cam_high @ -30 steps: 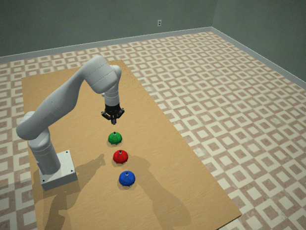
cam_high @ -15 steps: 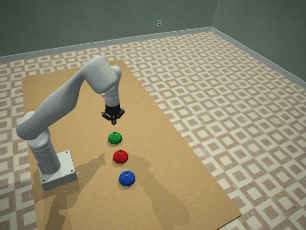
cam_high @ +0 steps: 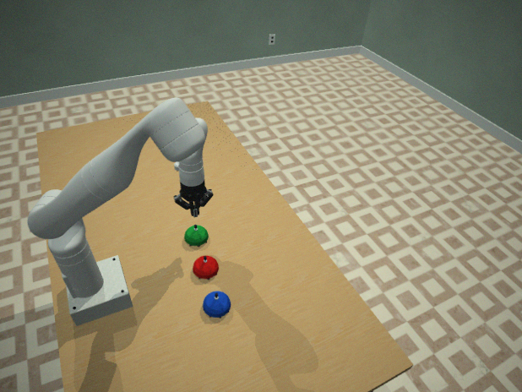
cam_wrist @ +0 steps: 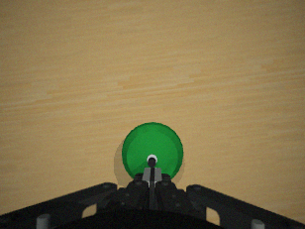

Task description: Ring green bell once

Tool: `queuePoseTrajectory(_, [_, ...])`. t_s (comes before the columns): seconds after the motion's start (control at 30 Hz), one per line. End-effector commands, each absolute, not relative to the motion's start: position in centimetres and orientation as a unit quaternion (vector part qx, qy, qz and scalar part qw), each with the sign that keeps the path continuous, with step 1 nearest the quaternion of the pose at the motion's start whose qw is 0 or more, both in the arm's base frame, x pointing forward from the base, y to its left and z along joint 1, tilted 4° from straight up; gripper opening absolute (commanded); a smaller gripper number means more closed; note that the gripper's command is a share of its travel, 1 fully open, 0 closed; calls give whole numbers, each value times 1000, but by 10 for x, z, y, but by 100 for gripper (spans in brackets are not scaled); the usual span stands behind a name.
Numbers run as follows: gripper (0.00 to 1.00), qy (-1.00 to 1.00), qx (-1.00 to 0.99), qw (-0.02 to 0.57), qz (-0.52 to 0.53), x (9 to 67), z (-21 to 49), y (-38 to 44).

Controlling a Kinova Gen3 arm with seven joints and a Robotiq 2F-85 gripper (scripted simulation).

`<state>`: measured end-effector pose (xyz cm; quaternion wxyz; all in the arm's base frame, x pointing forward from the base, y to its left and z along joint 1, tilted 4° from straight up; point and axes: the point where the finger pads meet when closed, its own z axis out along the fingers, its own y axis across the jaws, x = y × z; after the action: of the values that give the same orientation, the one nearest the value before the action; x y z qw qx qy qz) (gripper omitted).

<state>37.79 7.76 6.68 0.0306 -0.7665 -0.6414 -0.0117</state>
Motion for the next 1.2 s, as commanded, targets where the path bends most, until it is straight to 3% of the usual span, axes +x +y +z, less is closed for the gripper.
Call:
queuePoseTrajectory(0.0, [0, -643, -765, 32, -11, 377, 62, 79])
queuePoseTrajectory(1.17, [0, -643, -765, 32, -11, 376, 27, 82])
